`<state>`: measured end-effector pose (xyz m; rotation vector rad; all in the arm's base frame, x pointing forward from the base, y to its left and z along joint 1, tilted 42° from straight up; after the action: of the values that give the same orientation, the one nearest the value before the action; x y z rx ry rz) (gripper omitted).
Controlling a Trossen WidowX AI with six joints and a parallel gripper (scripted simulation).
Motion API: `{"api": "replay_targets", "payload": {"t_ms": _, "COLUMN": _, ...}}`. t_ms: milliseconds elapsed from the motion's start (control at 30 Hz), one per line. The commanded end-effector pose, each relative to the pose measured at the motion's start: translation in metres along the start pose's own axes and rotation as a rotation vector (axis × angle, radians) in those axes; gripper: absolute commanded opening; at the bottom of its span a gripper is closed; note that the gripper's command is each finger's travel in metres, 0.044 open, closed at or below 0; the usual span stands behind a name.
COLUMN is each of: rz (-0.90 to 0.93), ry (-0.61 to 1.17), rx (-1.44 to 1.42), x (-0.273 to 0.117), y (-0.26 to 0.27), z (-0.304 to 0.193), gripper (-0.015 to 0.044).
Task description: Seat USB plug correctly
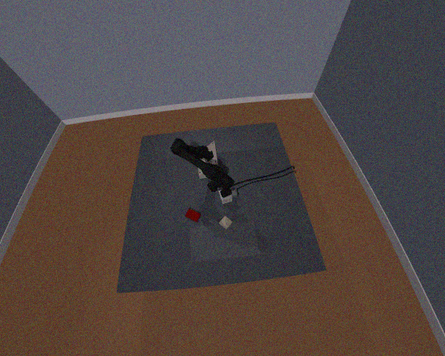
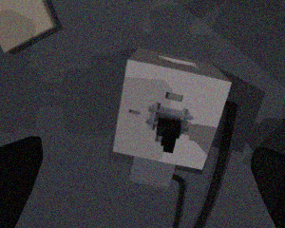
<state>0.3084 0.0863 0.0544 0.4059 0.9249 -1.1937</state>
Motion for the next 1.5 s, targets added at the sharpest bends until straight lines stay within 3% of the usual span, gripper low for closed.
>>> {"api": "replay_targets", "payload": {"t_ms": 0, "rz": -0.11, "ry": -0.011, "rx": 0.049, "x": 0.021, "y": 0.001, "z": -0.024, "gripper": 0.044}}
{"api": "replay_targets", "payload": {"t_ms": 1400, "rz": -0.126, "ry": -0.016, "rx": 0.056, "x": 0.054, "y": -0.001, "z": -0.026, "gripper": 0.044}}
{"api": "replay_targets", "payload": {"t_ms": 1467, "rz": -0.124, "ry": -0.011, "rx": 0.064, "x": 0.053, "y": 0.0, "z": -0.026, "gripper": 0.0387}}
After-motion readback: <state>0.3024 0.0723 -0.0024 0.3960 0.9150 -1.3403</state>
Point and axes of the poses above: the point midway between the two fingers, 35 mm back from their tips, its own x axis out along the fingers, its own y axis across the jaws, z = x × y, the point moved 6 cm from there along -x, back along the fingers, and after that the axes turned 11 degrees about -x, right-handed, at the moved point
